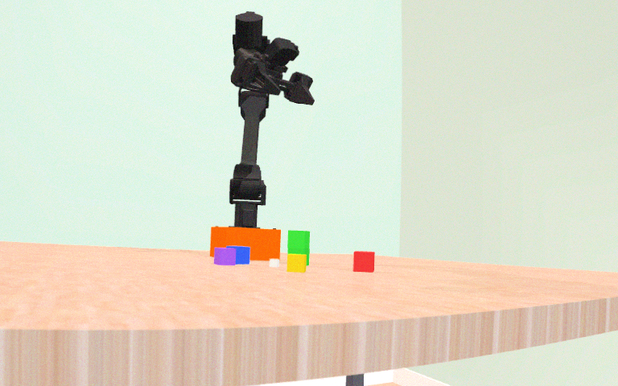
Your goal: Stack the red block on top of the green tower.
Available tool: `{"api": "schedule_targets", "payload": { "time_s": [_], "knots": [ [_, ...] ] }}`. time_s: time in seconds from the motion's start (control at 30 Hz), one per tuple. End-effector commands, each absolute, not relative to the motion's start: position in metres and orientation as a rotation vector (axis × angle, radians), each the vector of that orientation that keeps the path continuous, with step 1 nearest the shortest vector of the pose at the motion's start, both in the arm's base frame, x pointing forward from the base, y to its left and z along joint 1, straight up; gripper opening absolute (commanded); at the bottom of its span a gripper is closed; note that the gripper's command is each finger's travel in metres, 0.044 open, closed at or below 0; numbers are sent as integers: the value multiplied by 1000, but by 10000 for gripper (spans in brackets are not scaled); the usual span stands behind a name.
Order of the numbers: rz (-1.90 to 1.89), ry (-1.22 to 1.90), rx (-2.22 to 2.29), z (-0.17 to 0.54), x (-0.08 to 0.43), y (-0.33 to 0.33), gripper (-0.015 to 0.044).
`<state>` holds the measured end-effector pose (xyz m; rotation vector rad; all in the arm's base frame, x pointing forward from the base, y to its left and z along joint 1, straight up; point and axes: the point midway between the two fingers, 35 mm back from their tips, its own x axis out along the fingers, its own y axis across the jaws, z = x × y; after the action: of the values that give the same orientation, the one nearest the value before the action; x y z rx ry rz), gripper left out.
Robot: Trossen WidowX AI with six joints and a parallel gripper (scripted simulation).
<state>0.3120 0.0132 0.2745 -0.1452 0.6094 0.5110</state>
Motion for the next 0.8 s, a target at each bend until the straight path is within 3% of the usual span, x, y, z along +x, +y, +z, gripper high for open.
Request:
{"api": "schedule_targets", "payload": {
  "time_s": [0.0, 0.77],
  "knots": [
    [484, 719, -43, 262, 327, 22, 440],
    [16, 1366, 382, 143, 378, 110, 440]
  ]
}}
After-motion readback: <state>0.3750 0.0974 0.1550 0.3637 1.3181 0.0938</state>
